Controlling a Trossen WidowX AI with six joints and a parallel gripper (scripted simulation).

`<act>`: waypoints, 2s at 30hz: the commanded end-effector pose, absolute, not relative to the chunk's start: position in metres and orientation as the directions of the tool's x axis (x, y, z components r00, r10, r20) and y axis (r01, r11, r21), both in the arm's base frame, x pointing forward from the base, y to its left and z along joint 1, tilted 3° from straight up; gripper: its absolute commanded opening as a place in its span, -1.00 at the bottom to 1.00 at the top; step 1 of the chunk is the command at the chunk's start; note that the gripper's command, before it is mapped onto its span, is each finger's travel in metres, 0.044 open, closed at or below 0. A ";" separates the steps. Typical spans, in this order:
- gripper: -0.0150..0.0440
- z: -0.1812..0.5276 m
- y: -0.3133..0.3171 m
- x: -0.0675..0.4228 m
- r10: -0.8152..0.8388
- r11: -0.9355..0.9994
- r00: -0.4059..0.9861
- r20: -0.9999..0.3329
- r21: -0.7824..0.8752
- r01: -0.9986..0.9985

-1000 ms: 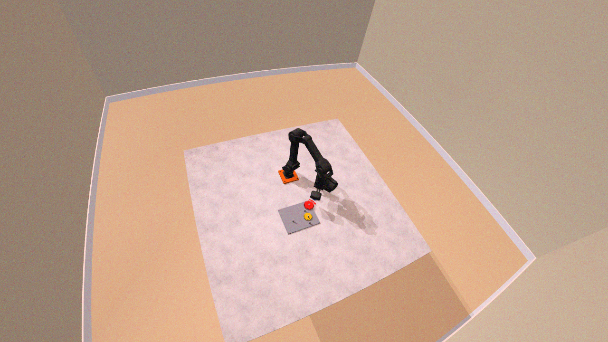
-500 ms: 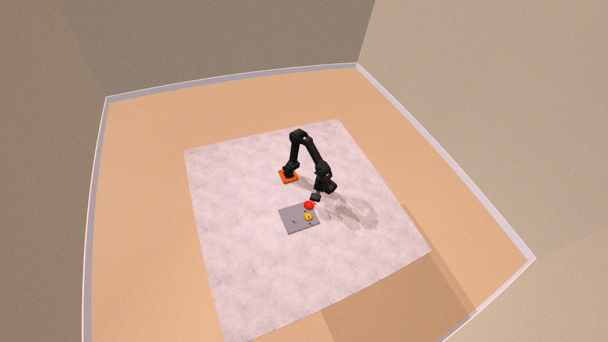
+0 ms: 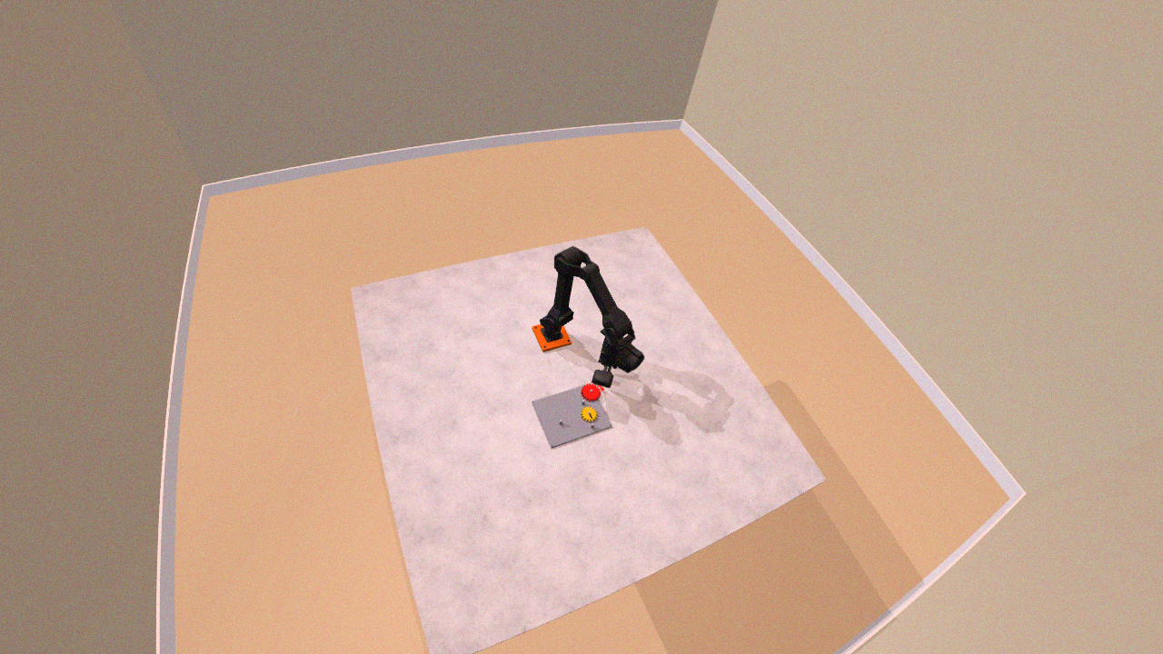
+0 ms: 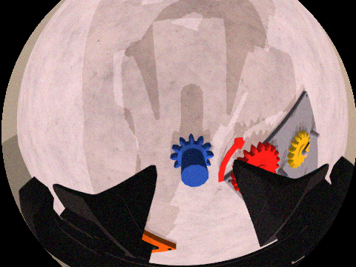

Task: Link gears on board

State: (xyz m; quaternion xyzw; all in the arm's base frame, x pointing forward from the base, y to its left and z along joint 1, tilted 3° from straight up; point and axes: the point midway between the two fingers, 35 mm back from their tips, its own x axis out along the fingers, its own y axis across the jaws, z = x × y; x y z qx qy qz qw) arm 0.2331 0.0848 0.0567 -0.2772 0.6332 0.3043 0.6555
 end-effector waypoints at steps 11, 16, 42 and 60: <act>-0.27 0.056 0.085 0.232 0.052 0.662 0.010 -0.999 0.028 -0.749; -0.49 0.056 0.085 0.232 0.052 0.662 0.010 -0.999 0.028 -0.749; -0.49 0.105 0.084 0.244 0.052 0.663 0.011 -0.999 0.026 -0.748; -0.49 0.141 0.081 0.246 0.052 0.663 0.011 -0.999 0.026 -0.748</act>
